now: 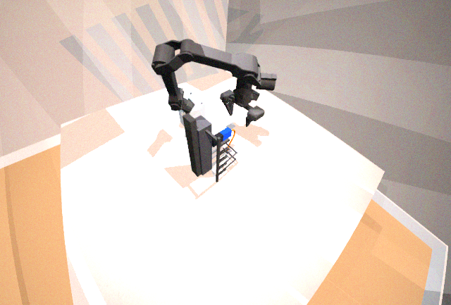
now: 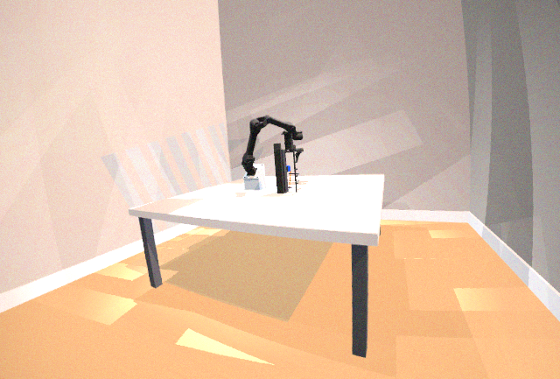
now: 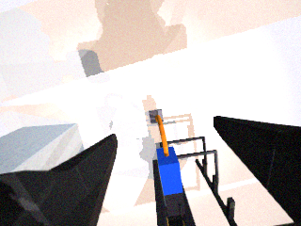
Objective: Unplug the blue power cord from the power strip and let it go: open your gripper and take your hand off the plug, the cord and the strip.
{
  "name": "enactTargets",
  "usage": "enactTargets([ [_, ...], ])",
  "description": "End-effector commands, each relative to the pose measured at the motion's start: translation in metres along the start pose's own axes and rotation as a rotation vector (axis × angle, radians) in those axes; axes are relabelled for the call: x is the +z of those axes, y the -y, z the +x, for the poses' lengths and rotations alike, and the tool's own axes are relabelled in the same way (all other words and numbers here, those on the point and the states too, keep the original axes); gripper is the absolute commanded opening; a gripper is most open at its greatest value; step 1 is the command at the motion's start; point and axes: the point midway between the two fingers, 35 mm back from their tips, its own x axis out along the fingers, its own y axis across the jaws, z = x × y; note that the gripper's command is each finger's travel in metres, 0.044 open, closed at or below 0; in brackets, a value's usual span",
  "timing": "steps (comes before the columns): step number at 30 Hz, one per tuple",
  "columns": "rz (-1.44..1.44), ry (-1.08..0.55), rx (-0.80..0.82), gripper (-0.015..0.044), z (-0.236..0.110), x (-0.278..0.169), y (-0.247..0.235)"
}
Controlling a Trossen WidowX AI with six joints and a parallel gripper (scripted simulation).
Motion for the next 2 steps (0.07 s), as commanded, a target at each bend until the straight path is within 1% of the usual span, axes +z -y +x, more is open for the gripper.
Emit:
enactTargets([
  [1, 0.004, 0.001, 0.004, 0.044, -0.0001, 0.0, 0.0],
  [2, 0.004, 0.001, 0.004, 0.044, -0.0001, 0.0, 0.0],
])
